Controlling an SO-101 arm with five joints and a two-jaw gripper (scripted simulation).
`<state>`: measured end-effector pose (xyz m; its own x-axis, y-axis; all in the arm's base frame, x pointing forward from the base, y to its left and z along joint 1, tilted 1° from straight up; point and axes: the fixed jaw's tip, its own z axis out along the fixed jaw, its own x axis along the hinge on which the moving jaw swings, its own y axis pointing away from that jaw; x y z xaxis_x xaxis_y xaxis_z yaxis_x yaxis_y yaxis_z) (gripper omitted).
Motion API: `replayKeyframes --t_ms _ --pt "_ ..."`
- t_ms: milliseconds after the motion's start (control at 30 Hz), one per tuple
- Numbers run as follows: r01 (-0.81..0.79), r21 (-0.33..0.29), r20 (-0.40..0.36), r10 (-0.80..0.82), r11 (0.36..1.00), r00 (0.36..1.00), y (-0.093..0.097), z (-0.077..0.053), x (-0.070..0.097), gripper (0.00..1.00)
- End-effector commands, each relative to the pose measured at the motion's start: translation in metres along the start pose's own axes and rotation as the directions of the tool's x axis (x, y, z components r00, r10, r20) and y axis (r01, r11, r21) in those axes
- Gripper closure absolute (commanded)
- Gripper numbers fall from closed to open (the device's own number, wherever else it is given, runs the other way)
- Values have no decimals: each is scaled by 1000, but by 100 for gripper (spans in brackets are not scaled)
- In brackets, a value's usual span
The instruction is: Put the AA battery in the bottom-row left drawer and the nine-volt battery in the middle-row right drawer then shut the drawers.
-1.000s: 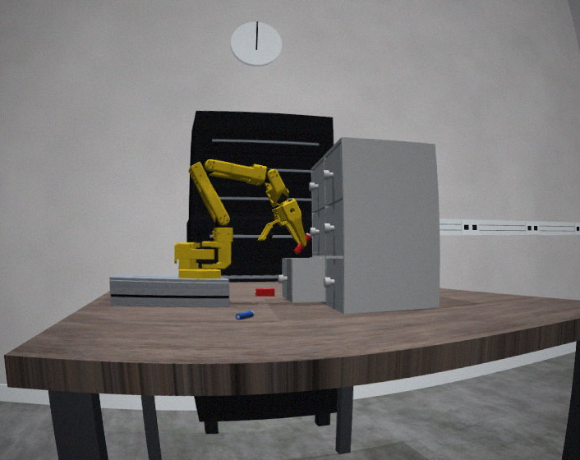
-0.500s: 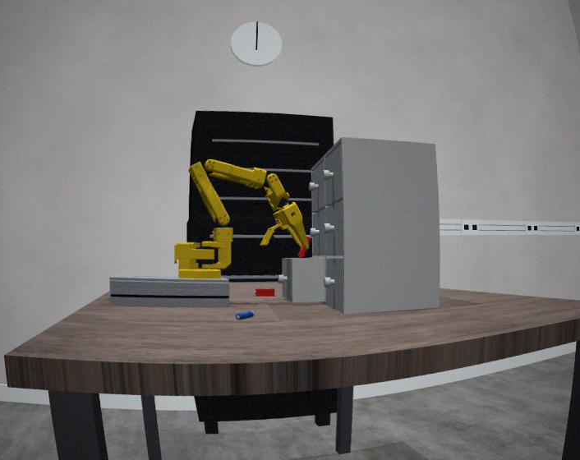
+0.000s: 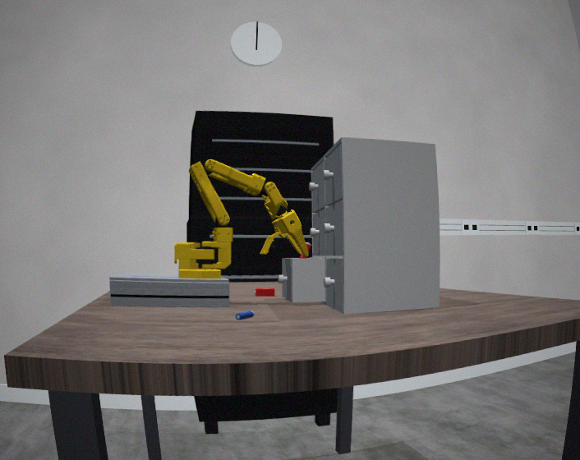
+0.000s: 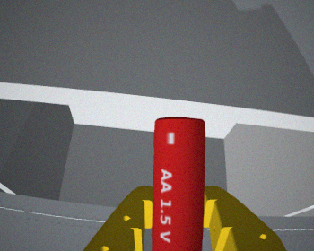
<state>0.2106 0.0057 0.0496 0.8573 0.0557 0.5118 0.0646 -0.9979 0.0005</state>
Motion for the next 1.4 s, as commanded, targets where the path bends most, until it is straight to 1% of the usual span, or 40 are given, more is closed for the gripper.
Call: replayKeyframes --t_ms 0,1367 --pt "-2 4 4 2 1000 1000 -1 5 -4 100" --pt "2 6 4 -2 1000 1000 -2 8 -9 100"
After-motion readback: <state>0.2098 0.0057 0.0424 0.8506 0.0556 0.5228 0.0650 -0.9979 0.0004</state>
